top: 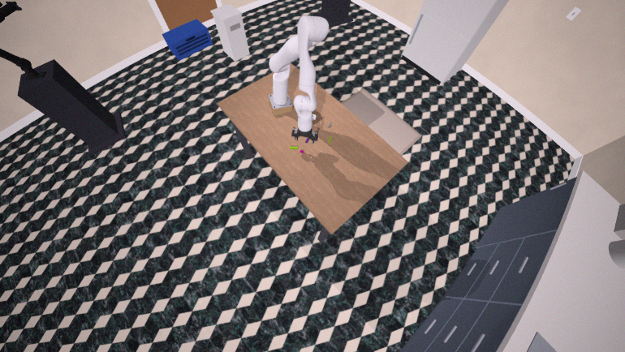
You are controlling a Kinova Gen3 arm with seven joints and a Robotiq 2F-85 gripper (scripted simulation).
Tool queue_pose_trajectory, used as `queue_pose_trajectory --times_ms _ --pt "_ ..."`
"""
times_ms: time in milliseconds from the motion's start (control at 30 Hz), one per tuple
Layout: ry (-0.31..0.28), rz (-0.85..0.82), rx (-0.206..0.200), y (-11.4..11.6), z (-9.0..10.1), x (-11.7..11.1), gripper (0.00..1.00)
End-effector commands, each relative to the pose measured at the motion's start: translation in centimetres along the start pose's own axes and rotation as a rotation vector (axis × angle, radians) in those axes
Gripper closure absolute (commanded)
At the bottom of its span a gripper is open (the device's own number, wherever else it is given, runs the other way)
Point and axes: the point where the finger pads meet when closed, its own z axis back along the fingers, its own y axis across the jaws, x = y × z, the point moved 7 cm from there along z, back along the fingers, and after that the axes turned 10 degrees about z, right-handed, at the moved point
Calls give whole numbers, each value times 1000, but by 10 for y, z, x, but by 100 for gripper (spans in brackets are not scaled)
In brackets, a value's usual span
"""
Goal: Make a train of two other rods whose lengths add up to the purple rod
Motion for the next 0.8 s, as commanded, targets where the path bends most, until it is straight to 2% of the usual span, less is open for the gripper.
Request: queue_pose_trajectory --times_ms 0,167,233,533,767 --pt "12 -80 -6 14 0 -13 0" --pt "12 -244 -9 33 -1 -29 0" --pt "12 -244 -9 33 -1 -29 0" --pt "7 -533 -8 64 -1 -60 0" --pt "4 -643 -4 76 0 -71 0"
